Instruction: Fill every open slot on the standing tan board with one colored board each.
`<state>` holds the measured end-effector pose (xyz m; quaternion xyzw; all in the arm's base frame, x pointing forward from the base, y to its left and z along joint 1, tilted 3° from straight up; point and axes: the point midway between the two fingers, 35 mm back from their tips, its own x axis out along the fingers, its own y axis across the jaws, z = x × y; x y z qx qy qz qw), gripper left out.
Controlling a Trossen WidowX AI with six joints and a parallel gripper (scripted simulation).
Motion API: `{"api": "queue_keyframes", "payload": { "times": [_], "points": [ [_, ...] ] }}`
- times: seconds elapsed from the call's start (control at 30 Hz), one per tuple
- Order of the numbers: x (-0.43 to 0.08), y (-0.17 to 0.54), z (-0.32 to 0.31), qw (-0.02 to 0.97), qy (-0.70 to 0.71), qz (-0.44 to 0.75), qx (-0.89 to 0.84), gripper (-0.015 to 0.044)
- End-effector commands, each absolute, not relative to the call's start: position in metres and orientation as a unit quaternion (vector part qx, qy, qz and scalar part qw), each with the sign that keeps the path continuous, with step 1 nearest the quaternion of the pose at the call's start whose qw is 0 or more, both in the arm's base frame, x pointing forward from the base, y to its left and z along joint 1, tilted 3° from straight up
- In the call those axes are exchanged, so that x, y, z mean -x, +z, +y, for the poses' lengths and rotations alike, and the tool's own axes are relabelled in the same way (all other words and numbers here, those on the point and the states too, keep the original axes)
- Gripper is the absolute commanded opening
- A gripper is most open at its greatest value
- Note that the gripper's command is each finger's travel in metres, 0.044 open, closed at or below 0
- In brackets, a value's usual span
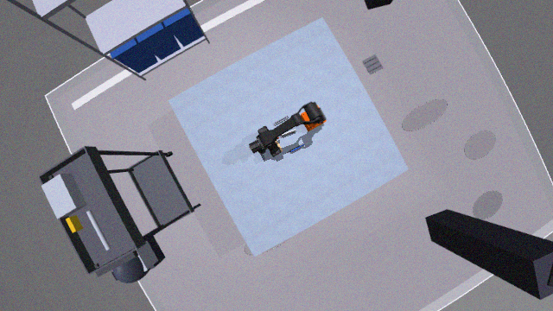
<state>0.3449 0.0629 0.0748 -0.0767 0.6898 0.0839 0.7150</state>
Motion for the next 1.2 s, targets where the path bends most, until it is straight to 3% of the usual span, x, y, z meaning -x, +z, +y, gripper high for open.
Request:
{"api": "queue_keyframes", "payload": {
  "times": [0.0, 0.23, 0.47, 0.73, 0.9, 1.17],
  "points": [
    [-0.346, 0.123, 0.063, 0.73, 0.085, 0.673, 0.077, 0.0167],
    [-0.339, 0.129, 0.072, 0.73, 0.085, 0.674, 0.076, 0.0187],
    [-0.234, 0.145, 0.134, 0.727, 0.08, 0.679, 0.064, 0.0187],
    [-0.152, 0.142, 0.145, 0.726, 0.074, 0.682, 0.056, 0.0187],
    [-0.151, 0.14, 0.145, 0.726, 0.074, 0.682, 0.056, 0.0187],
    [-0.154, 0.075, 0.147, 0.726, 0.074, 0.682, 0.056, 0.0187]
  ]
}}
